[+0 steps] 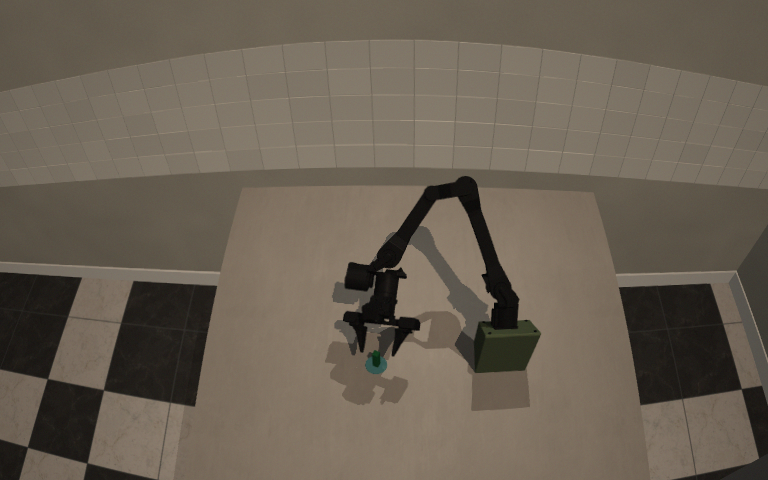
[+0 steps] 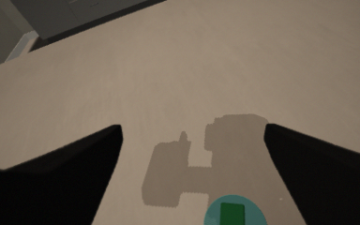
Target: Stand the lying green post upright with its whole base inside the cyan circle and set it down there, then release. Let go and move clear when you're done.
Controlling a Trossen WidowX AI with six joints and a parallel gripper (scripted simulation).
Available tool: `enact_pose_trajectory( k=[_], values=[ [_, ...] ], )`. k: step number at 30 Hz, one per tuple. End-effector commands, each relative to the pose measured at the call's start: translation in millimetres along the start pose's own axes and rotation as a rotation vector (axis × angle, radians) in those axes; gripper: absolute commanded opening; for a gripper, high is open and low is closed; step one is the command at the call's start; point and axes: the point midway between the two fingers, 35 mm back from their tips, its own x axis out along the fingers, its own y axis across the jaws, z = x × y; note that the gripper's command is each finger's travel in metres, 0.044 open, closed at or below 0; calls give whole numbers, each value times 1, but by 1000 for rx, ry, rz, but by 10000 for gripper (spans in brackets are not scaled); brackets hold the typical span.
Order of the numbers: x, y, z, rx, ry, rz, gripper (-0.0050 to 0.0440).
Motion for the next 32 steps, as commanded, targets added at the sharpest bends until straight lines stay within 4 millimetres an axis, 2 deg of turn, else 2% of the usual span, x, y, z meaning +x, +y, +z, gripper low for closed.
enact_pose_trajectory(
  k=[1, 4, 12, 15, 18, 21, 25, 32],
  values=[
    [5, 1, 1, 61, 157, 67, 400],
    [7, 2, 6, 92, 339, 65, 400],
    [-1, 3, 18, 104, 674, -12, 400],
    [-7, 2, 26, 91, 789, -73, 400],
    [-10, 4, 28, 84, 834, -86, 400],
    [-20, -1, 45, 47, 965, -209, 400],
    [-28, -1, 56, 12, 1046, -288, 400],
    [-29, -2, 57, 9, 1051, -295, 400]
  ],
)
